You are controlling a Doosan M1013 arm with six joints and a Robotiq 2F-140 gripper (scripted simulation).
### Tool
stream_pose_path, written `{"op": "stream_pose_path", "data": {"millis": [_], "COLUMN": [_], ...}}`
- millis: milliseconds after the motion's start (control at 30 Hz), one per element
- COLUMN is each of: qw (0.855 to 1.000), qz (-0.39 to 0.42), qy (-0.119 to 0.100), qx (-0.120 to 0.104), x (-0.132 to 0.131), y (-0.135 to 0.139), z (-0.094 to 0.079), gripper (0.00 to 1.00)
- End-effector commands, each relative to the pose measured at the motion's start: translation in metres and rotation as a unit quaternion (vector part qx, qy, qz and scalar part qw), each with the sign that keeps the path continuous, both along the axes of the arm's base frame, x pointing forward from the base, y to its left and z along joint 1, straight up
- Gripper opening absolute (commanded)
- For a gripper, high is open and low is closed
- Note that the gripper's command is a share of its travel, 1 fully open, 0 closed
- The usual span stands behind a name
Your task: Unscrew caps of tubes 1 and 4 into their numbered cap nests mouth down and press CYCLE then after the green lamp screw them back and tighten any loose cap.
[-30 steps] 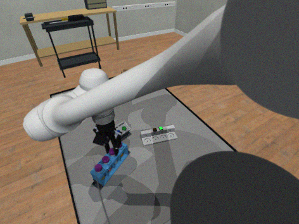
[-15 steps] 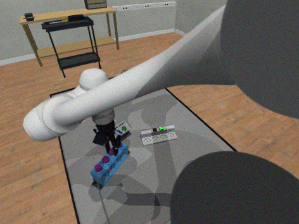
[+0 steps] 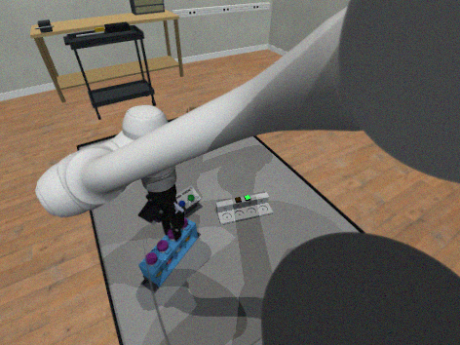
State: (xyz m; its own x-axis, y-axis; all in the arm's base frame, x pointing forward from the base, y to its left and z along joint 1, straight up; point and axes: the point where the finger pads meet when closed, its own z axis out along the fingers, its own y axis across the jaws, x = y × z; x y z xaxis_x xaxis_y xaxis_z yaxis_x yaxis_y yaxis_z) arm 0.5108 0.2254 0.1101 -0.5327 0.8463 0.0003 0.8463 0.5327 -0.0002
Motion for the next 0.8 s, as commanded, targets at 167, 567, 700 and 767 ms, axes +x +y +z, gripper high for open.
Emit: {"op": "stream_pose_path", "data": {"millis": [167, 567, 700, 767], "qw": [0.996, 0.993, 0.993, 0.993], "qz": [-0.088, -0.122, -0.122, -0.122], "qy": [-0.001, -0.001, -0.001, -0.001], "qx": [-0.001, -0.001, -0.001, -0.001], "x": [0.0003, 0.0003, 0.0003, 0.0003], "y": [0.0003, 0.0003, 0.0003, 0.0003], "z": [0.0005, 0.0006, 0.0006, 0.0006], "gripper": [0.30, 0.41, 0.41, 0.41]}}
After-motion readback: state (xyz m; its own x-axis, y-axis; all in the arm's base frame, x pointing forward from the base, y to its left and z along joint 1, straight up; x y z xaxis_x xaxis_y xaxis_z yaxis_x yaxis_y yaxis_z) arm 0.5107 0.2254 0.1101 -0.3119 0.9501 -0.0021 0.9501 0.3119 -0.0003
